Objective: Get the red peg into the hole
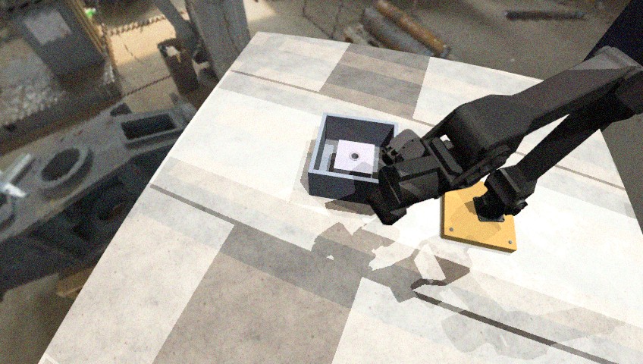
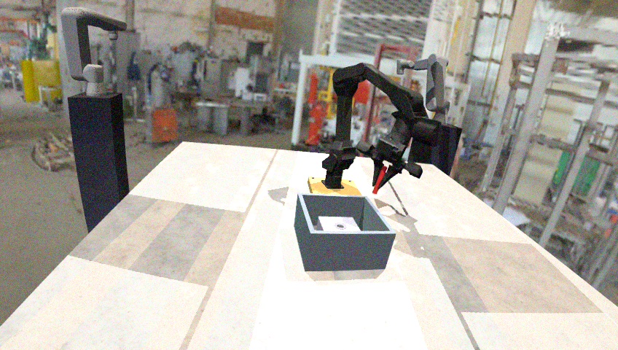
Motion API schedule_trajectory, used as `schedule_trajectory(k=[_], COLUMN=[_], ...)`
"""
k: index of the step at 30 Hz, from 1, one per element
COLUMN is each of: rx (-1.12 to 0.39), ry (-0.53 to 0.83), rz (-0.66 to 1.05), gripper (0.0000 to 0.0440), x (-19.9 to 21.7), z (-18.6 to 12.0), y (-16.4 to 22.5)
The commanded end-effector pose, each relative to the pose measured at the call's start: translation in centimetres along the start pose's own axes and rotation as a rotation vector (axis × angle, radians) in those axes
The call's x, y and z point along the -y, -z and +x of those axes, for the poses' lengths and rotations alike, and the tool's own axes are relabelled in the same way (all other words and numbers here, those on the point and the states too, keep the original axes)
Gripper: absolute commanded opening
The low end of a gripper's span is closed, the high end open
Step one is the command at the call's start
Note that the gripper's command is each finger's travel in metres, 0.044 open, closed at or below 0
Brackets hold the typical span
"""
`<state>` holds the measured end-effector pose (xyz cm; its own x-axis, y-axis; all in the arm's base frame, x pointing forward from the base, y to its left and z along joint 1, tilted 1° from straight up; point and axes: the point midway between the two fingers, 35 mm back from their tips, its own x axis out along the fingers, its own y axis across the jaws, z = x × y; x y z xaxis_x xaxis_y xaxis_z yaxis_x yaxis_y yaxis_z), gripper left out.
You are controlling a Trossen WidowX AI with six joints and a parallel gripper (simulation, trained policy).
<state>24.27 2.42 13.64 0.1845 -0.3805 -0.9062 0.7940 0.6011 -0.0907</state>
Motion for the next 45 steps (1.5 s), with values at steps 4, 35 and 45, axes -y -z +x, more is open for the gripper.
schedule_trajectory(k=[4,35,45], rx=[0.032,0.015,-0.061], ry=[0.003,0.003,-0.019], rz=[0.068,0.081,-0.014], gripper=[0.0,0.0,0.011], x=[0.2,1.3,1.0], z=[0.3,8.4,11.5], y=[-2.9,-12.9,-12.5])
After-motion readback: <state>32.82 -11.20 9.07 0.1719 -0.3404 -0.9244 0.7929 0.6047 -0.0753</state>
